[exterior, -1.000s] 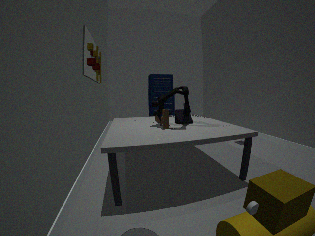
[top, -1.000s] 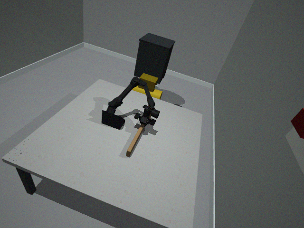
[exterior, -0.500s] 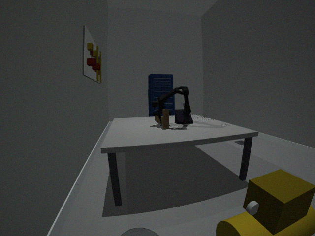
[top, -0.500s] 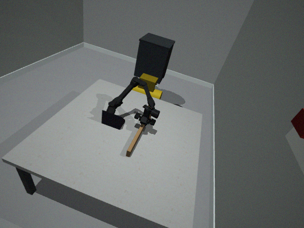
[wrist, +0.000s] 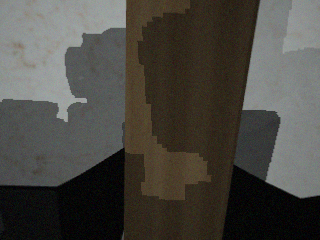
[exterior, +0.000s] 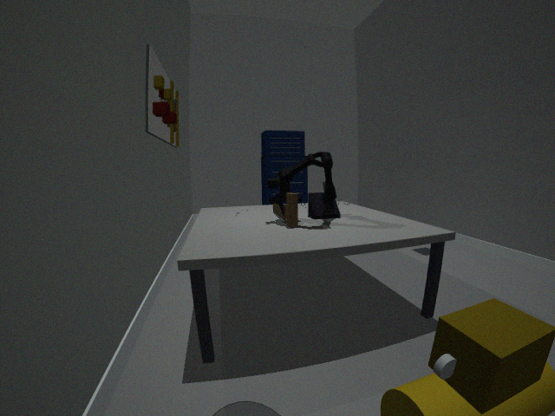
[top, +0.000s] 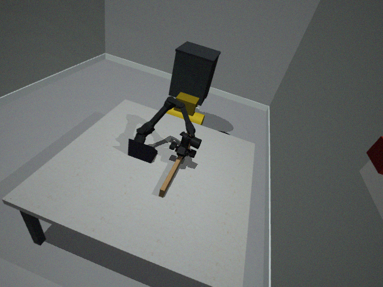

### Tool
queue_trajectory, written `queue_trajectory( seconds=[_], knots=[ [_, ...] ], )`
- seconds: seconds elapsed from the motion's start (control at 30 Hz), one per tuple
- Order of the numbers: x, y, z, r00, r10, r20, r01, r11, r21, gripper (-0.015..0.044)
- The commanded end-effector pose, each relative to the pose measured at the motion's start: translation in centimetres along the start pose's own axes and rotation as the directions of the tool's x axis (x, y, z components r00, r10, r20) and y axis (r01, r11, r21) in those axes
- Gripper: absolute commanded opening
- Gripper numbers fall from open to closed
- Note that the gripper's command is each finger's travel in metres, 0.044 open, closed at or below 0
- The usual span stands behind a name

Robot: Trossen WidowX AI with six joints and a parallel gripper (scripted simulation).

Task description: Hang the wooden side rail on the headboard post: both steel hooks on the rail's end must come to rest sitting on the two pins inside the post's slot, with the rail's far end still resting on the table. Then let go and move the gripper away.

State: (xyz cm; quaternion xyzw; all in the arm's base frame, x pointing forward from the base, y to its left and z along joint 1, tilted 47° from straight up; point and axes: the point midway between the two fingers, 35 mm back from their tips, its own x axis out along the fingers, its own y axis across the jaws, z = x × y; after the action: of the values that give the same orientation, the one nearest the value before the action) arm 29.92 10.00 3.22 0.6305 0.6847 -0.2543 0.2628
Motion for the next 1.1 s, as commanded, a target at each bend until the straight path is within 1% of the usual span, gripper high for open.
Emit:
queue_trajectory(
  seconds=[0.0,1.07],
  knots=[
    [-0.50,0.20,-0.24,1.000,0.017,0.002,-0.017,1.000,-0.004,0.0000],
    [-0.54,0.28,-0.60,1.000,0.017,0.002,-0.017,1.000,-0.004,0.0000]
  ],
)
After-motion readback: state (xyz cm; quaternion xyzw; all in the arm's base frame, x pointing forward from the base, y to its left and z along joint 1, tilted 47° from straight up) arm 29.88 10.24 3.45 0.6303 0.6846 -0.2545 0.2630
